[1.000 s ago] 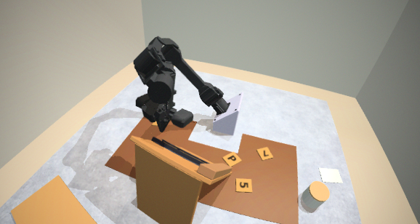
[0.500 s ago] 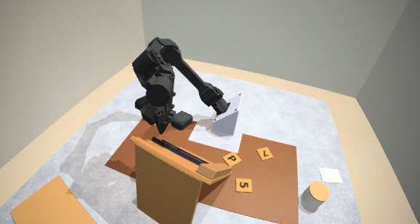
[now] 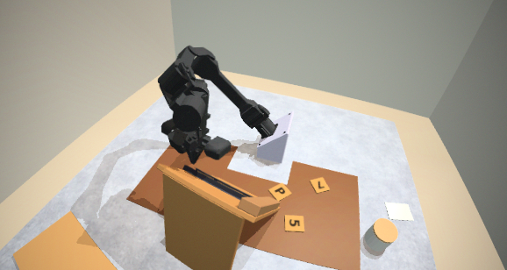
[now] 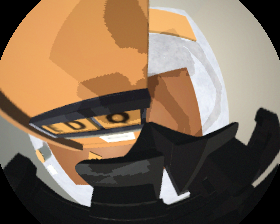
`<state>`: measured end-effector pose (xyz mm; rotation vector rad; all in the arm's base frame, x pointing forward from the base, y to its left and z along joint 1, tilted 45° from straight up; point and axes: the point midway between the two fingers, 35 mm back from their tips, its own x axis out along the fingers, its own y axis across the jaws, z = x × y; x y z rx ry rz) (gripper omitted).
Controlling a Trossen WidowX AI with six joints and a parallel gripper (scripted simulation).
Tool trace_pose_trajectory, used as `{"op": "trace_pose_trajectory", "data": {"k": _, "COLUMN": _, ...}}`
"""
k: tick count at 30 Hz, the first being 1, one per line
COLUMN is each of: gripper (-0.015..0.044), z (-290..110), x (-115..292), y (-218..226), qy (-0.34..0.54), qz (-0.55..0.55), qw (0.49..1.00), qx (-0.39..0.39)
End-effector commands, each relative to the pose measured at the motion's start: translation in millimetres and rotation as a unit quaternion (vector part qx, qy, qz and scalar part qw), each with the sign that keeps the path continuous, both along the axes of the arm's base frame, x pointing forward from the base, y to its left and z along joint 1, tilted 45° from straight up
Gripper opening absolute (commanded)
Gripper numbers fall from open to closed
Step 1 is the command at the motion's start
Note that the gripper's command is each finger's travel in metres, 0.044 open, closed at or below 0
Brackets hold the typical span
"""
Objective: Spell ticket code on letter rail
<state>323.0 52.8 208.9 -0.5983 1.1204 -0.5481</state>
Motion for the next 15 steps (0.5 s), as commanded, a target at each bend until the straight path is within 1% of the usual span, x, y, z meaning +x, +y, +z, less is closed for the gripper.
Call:
{"op": "trace_pose_trajectory", "data": {"k": 1, "gripper": 0.0, "z": -0.4, "x": 2.4, "y": -1.7, "qy": 0.0, "qz": 0.0, "qw": 1.0, "qx": 0.001}}
{"op": "trace_pose_trajectory", "data": {"k": 15, "gripper": 0.0, "z": -1.8, "x": 8.3, "y": -5.2, "qy": 0.0, "qz": 0.0, "qw": 1.0, "qx": 0.001}}
